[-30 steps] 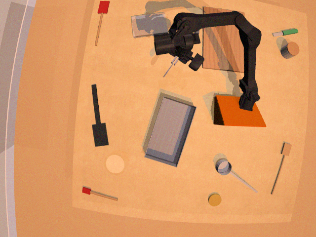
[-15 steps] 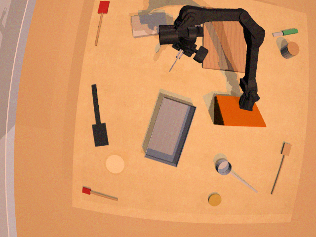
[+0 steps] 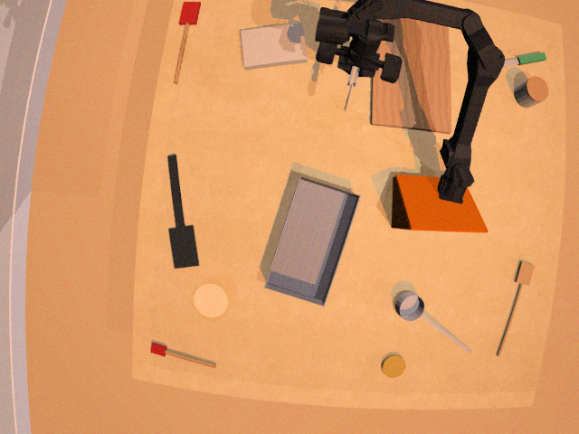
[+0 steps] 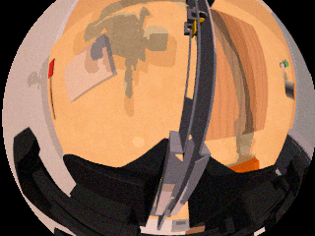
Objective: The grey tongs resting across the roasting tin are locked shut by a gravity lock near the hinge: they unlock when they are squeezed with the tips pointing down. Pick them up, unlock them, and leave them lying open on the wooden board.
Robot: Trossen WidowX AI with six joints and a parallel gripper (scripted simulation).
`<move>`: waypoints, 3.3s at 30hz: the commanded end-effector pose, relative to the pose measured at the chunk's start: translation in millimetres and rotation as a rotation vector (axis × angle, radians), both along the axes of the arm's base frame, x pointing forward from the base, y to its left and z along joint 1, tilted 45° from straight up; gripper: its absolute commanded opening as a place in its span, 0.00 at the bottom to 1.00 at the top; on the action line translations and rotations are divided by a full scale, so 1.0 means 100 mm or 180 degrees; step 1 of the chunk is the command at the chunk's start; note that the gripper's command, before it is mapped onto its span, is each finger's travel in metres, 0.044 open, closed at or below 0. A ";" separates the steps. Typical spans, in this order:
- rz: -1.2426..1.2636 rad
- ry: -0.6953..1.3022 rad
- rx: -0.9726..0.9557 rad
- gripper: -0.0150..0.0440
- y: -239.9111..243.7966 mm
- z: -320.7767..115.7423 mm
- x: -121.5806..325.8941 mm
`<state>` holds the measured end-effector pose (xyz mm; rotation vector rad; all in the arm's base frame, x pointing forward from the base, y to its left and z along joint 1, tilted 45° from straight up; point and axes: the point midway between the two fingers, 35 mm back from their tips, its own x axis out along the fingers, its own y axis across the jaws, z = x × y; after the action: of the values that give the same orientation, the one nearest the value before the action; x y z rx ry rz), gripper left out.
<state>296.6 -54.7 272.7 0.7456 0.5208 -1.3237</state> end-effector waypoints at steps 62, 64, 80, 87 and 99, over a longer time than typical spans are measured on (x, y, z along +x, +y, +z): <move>0.1735 0.1127 -0.0852 0.00 -0.92 0.62 -1.52; 0.1752 0.1052 -0.0916 0.00 -0.92 0.61 -1.51; 0.1861 0.0531 -0.1565 0.00 -0.95 0.54 -1.50; 0.1890 0.0354 -0.1917 0.00 -0.95 0.53 -1.50; 0.1912 0.0154 -0.2585 0.00 -0.94 0.53 -1.54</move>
<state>144.3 -150.0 323.9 -0.0749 0.2417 -0.8720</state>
